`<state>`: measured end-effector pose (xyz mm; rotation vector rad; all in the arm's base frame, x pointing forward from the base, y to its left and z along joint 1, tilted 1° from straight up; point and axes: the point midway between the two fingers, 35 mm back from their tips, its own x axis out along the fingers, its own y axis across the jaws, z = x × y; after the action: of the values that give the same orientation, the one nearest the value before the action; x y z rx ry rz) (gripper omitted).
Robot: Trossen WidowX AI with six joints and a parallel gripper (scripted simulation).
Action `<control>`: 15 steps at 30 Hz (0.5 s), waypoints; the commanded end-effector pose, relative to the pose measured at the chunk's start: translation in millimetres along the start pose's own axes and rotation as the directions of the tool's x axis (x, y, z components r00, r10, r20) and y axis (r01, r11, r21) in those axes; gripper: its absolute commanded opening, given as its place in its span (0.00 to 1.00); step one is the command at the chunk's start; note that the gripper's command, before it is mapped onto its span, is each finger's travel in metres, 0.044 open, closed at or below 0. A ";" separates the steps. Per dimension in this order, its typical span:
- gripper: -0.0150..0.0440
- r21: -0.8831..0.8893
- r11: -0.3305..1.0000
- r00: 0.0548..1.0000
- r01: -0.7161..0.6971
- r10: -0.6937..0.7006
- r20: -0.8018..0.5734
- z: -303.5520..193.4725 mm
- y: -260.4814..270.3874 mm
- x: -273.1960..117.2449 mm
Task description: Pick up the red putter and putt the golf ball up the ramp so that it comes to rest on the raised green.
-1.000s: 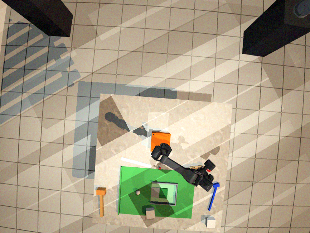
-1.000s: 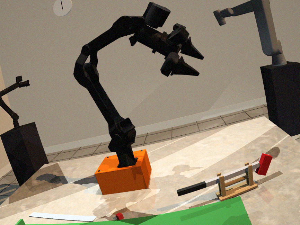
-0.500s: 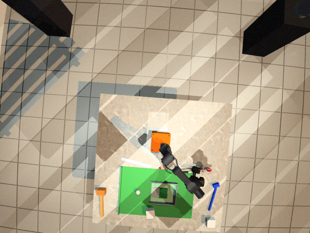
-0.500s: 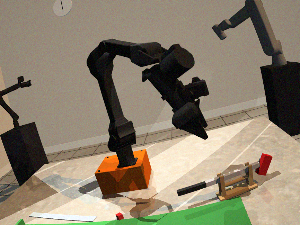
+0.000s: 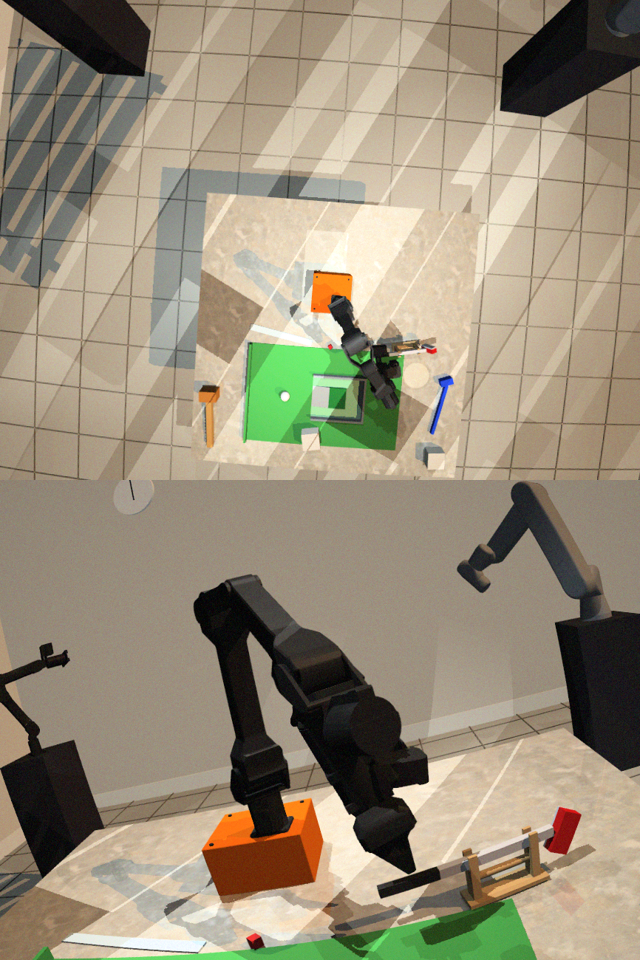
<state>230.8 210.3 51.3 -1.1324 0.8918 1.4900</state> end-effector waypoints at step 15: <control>1.00 -0.010 1.000 1.000 -0.004 0.004 -0.010 -14.2 0.9 46.9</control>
<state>232.5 212.0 11.3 -1.1402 0.8865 1.4941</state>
